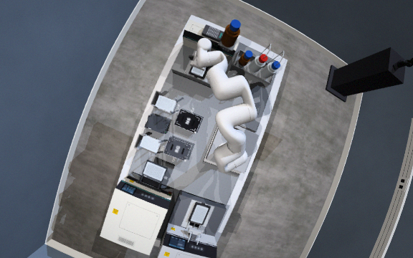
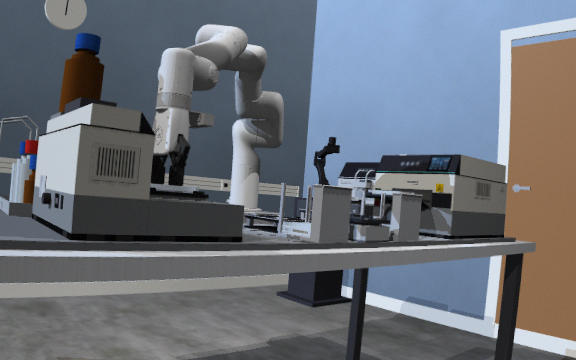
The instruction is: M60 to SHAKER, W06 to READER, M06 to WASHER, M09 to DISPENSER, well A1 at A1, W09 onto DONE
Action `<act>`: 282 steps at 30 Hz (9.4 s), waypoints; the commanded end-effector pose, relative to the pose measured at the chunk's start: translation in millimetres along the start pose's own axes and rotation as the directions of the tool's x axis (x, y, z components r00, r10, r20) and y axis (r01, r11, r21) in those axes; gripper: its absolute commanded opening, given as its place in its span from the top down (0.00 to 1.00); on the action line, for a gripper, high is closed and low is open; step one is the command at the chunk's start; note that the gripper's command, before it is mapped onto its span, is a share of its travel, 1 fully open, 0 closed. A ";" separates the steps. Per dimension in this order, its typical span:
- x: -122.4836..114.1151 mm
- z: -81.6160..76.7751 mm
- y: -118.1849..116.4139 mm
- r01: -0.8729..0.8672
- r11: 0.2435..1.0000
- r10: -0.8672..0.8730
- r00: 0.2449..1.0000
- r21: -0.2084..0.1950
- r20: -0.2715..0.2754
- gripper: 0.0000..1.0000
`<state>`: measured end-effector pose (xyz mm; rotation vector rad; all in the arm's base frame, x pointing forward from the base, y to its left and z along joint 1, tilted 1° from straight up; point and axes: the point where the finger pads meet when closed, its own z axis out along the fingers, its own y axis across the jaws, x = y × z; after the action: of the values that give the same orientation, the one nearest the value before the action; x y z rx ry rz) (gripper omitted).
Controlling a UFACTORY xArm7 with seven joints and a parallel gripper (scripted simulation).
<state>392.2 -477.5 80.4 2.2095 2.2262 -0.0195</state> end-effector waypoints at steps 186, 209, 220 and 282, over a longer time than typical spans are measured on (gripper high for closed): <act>-1.0 -74.6 0.7 0.000 1.000 0.000 1.000 -0.003 0.004 1.00; -0.9 -101.2 0.6 0.000 1.000 0.000 1.000 -0.003 0.004 1.00; -0.9 -113.8 0.6 0.000 1.000 0.000 1.000 -0.003 0.004 1.00; 152.5 -113.6 10.4 -0.462 0.887 0.462 0.887 -0.005 0.001 1.00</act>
<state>400.5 -336.0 190.1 2.6362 1.7012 -0.0148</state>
